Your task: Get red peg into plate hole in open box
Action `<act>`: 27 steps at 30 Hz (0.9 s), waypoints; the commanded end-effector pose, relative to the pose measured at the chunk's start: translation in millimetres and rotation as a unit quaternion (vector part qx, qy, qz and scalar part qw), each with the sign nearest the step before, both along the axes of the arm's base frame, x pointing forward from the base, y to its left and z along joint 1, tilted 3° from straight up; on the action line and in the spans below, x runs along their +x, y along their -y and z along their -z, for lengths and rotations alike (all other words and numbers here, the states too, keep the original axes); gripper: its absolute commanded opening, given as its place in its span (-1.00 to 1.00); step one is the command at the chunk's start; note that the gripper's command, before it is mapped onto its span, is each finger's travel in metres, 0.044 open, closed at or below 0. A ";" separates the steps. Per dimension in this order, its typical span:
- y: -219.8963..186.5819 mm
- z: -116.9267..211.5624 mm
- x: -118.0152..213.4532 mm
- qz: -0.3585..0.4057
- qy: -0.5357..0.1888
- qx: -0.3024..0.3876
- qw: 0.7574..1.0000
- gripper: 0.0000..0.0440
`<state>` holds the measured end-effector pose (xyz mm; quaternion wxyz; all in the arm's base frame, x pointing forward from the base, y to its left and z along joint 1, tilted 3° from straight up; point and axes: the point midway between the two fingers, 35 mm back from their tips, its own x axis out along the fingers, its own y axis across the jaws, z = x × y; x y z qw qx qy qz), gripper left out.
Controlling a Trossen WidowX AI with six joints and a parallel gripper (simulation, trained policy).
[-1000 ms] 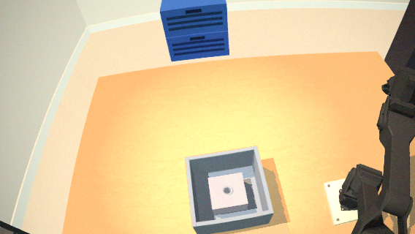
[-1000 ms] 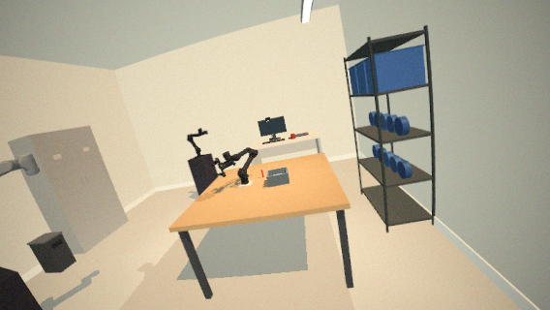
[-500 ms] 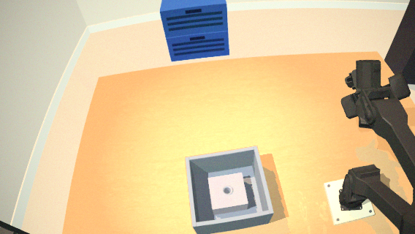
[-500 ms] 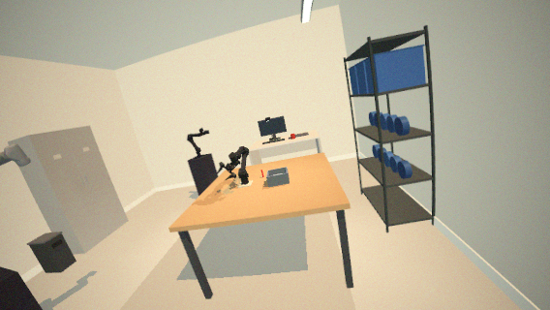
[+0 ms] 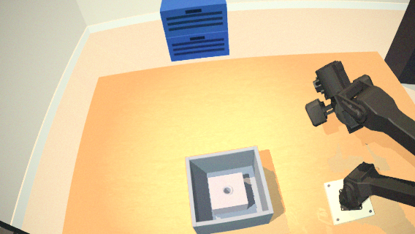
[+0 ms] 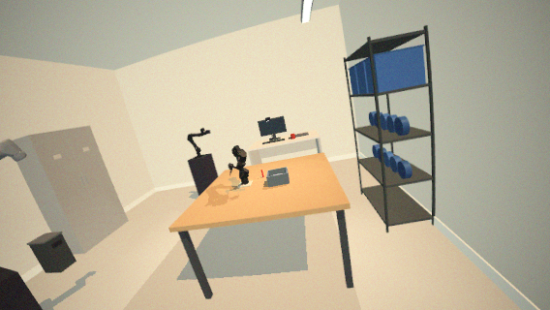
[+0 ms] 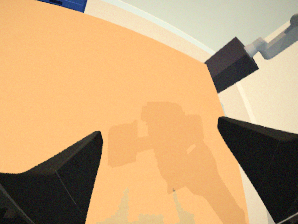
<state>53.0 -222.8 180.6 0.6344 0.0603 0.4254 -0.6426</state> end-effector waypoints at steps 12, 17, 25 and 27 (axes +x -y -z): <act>-60.4 -1.4 89.7 -0.123 0.097 0.079 0.984 1.00; -91.8 -1.0 112.6 -0.159 0.121 0.119 0.973 1.00; -148.3 1.1 136.0 -0.204 0.145 0.190 0.949 1.00; -163.1 2.0 139.2 -0.212 0.147 0.209 0.943 1.00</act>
